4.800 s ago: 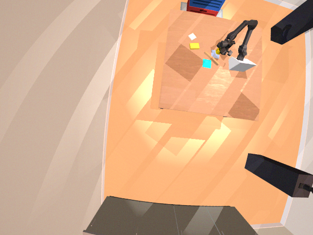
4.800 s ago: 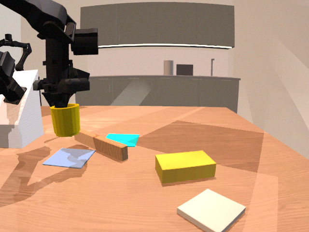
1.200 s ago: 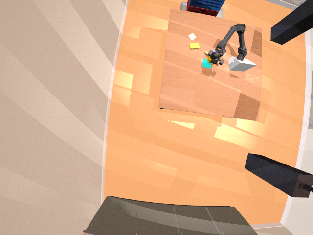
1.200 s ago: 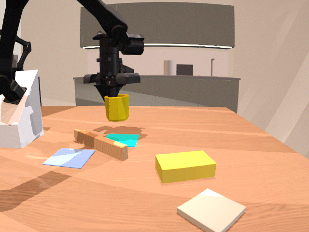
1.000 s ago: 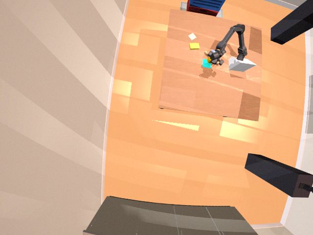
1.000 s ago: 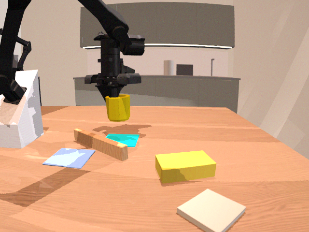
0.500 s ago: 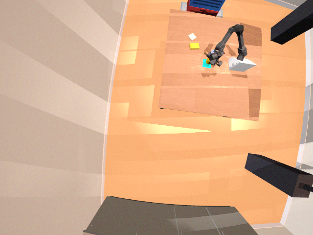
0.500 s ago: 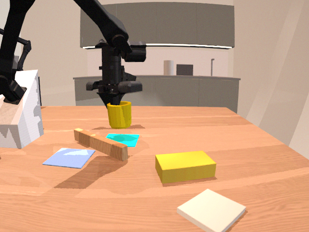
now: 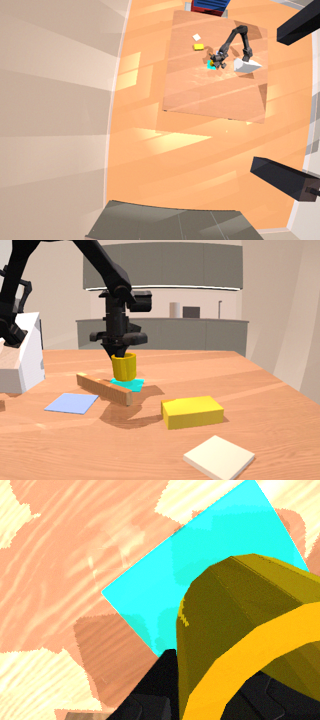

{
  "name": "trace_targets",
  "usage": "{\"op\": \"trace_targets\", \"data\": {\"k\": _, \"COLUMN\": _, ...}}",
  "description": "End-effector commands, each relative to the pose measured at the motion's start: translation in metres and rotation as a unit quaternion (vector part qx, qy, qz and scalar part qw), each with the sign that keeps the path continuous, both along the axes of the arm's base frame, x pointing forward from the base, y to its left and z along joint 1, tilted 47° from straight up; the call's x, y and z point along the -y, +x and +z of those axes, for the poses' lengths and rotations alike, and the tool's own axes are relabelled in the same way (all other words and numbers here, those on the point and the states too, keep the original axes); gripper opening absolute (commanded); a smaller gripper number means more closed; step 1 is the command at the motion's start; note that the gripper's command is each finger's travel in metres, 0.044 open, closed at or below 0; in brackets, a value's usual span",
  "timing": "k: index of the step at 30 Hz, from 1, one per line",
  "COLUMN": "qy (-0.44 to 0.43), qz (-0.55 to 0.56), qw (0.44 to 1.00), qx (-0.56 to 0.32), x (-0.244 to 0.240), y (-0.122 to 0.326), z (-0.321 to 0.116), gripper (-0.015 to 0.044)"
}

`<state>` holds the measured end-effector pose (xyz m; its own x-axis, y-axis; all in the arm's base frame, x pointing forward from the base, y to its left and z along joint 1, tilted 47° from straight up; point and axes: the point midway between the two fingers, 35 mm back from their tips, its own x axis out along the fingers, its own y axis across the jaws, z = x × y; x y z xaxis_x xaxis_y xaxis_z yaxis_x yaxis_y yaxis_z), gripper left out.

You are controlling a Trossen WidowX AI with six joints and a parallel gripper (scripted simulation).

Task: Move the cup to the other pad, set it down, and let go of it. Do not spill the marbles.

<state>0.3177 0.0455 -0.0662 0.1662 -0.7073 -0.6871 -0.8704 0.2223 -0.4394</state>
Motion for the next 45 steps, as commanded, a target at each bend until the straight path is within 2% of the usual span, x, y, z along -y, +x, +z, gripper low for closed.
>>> {"op": "trace_targets", "data": {"k": 1, "qy": -0.006, "qz": 0.002, "qw": 1.000, "qx": -0.006, "x": 0.007, "y": -0.002, "z": -0.007, "gripper": 0.0000}}
{"op": "trace_targets", "data": {"k": 22, "qy": -0.002, "qz": -0.001, "qw": 1.000, "qx": -0.002, "x": 0.009, "y": 0.000, "z": -0.008, "gripper": 0.0000}}
{"op": "trace_targets", "data": {"k": 28, "qy": -0.002, "qz": -0.001, "qw": 1.000, "qx": -0.002, "x": 0.009, "y": 0.000, "z": -0.008, "gripper": 0.0147}}
{"op": "trace_targets", "data": {"k": 45, "qy": -0.002, "qz": 0.000, "qw": 1.000, "qx": -0.004, "x": -0.003, "y": -0.002, "z": 0.002, "gripper": 0.0147}}
